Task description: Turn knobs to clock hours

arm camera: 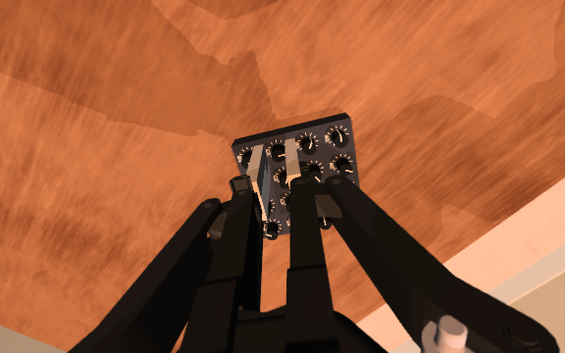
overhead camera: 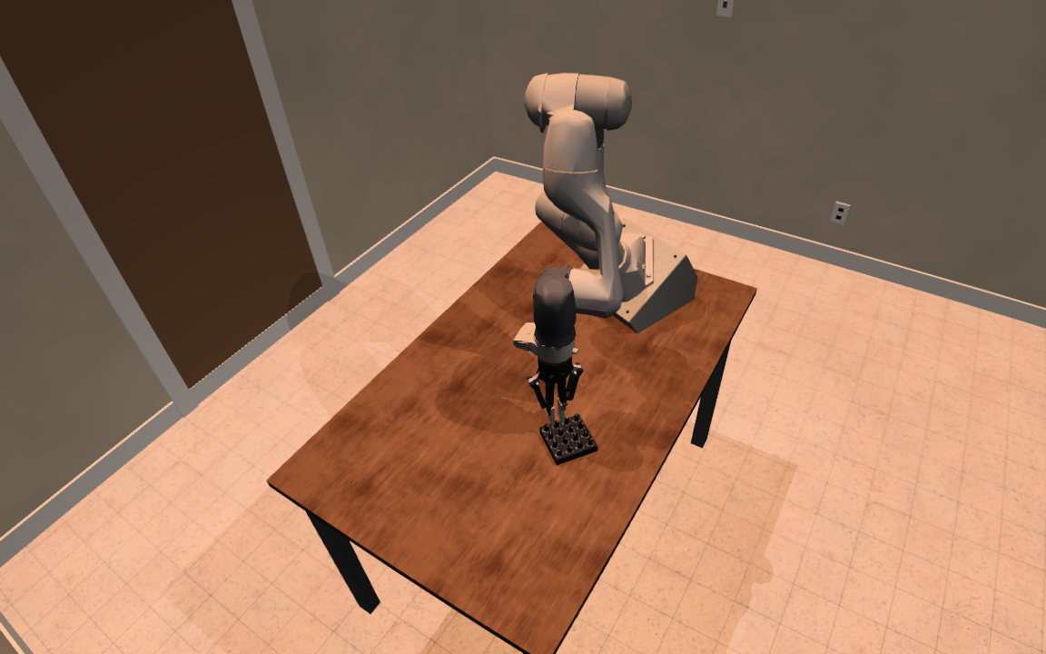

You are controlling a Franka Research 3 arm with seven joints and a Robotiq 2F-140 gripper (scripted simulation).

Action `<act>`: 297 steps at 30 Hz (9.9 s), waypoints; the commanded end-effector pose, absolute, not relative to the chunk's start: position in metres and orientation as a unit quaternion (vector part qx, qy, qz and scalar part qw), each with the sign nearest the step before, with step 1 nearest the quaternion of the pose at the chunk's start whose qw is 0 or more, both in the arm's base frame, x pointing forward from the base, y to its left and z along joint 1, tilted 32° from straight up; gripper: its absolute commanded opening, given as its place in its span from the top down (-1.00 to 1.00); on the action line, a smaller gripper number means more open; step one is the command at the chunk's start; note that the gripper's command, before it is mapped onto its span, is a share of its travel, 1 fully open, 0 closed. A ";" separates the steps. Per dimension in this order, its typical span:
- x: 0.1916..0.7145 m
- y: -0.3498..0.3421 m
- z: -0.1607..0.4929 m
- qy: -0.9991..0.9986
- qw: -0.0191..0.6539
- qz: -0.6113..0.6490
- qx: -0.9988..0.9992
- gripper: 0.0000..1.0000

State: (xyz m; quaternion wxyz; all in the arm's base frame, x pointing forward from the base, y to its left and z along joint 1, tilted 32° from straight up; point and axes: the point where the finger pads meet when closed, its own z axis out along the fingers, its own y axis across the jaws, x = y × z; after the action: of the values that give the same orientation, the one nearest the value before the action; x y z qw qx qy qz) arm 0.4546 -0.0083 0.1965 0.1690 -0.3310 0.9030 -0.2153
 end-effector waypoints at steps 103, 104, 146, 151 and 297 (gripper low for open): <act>0.462 -0.010 0.184 0.903 0.170 -0.215 -0.330 0.77; 0.462 -0.010 0.184 0.903 0.170 -0.215 -0.330 0.77; 0.462 -0.010 0.184 0.903 0.170 -0.215 -0.330 0.90; 0.462 -0.010 0.184 0.903 0.170 -0.215 -0.330 0.90; 0.462 -0.010 0.184 0.368 -0.043 -0.271 -0.888 0.90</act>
State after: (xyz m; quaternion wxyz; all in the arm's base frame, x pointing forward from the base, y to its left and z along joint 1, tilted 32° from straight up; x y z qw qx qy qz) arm 0.4617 -0.0113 0.1846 -0.0371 -0.8785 0.3906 -0.2727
